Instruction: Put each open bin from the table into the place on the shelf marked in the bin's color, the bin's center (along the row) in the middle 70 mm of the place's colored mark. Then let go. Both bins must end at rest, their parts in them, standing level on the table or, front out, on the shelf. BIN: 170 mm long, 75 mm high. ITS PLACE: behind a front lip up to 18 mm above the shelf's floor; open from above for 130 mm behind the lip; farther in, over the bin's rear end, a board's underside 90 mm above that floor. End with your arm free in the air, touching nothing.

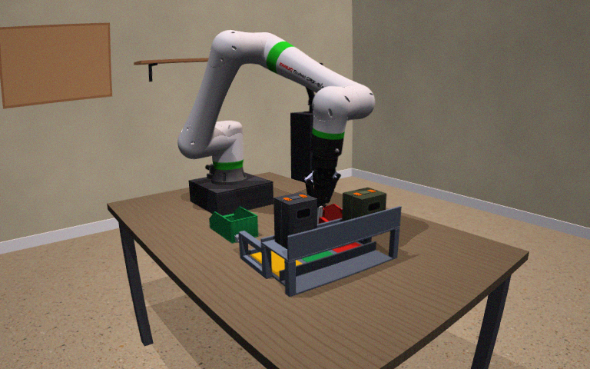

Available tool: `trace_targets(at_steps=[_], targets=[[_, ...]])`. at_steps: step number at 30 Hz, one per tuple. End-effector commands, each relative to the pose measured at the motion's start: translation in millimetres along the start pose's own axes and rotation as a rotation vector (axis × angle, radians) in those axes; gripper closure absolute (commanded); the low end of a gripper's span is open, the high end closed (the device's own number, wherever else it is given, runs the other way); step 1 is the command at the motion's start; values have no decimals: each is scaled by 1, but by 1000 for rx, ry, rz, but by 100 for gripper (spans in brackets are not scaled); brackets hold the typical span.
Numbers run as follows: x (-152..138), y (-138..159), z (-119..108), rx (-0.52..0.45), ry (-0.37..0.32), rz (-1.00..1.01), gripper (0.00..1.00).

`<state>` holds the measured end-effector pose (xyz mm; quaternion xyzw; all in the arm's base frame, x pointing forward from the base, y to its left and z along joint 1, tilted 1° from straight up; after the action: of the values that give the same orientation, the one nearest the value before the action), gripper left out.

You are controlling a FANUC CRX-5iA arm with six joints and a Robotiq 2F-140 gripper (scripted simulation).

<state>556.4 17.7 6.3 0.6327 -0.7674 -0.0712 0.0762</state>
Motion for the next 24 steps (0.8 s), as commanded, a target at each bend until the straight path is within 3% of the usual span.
trace_targets(at_steps=[1, 24], targets=[[0, 0, 0, 1, 0, 0, 100], [-1, -9, -1, 19, -3, 0, 100]])
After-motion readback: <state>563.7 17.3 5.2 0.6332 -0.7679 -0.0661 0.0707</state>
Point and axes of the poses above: the point where the finger pads meet when closed, its own z axis out along the fingers, its own x axis across the jaws, y = z × x, the point moved 1 cm from there along -z, back along the fingers, and after that the axes turned 8 degrees about z, right-handed, at the moved point
